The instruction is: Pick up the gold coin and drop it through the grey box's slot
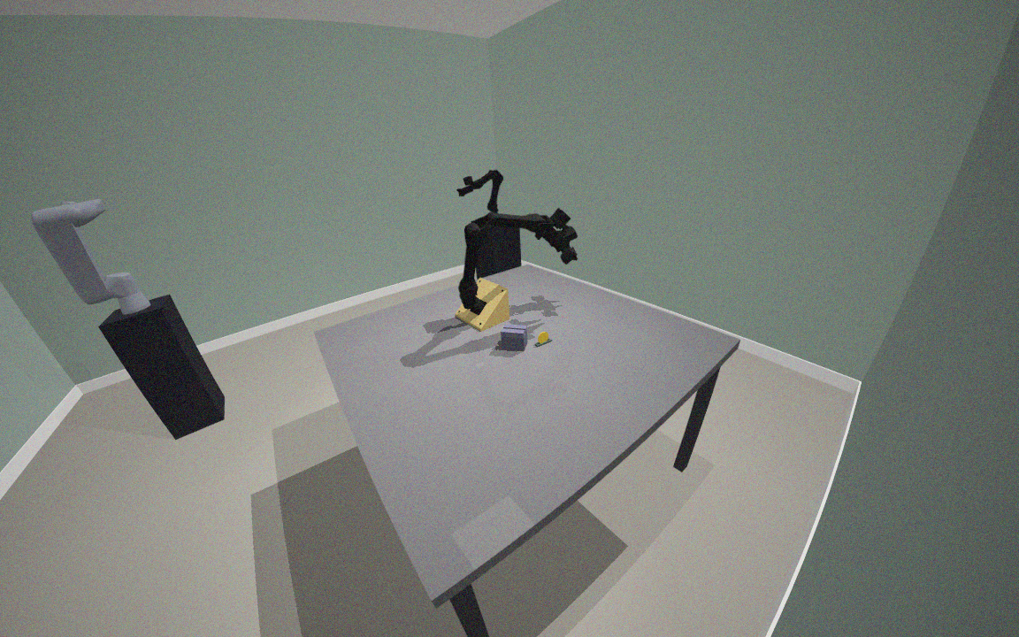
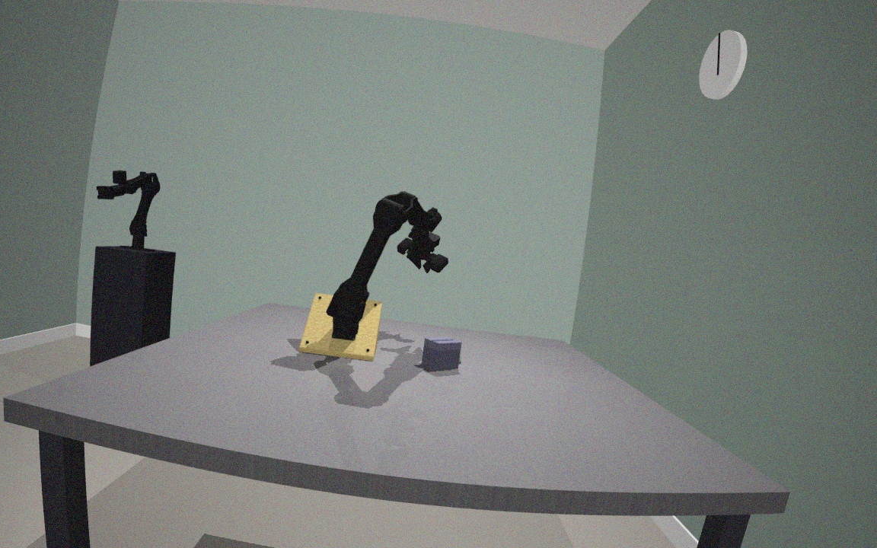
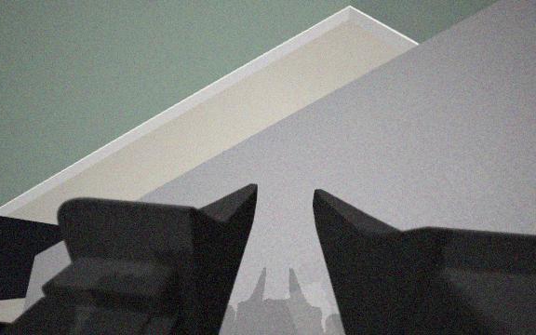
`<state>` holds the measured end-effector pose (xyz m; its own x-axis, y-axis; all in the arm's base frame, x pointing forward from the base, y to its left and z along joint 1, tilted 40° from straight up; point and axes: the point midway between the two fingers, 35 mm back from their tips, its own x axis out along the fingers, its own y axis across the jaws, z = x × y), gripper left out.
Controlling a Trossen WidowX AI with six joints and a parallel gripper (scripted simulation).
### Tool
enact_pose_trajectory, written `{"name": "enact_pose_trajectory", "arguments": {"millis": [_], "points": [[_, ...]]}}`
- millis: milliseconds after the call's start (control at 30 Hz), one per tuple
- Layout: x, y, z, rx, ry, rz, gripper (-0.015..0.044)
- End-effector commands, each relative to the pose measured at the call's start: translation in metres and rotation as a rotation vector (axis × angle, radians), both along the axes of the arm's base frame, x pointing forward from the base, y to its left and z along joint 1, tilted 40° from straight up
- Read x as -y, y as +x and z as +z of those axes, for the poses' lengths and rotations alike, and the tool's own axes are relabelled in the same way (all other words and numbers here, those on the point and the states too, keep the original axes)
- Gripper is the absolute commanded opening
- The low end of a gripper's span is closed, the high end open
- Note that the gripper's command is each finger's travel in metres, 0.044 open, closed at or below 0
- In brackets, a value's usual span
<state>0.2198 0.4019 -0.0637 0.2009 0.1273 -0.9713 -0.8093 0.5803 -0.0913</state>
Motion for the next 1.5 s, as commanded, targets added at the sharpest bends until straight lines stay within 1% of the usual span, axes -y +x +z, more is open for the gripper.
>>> {"name": "enact_pose_trajectory", "arguments": {"millis": [0, 267, 400, 567, 633, 900, 1067, 1467], "points": [[0.058, 0.046, 0.013, 0.033, -0.190, 0.049, 0.0161], [0.169, 0.097, 0.042, -0.039, -0.526, 0.166, 0.0161], [0.226, 0.111, 0.063, -0.134, -0.682, 0.251, 0.0161], [0.295, 0.118, 0.092, -0.296, -0.838, 0.372, 0.0161], [0.303, 0.118, 0.096, -0.318, -0.854, 0.387, 0.0161], [0.303, 0.118, 0.096, -0.318, -0.854, 0.387, 0.0161], [0.325, 0.120, 0.072, -0.317, -0.855, 0.387, 0.0161], [0.337, 0.121, 0.059, -0.317, -0.855, 0.387, 0.0161]]}}
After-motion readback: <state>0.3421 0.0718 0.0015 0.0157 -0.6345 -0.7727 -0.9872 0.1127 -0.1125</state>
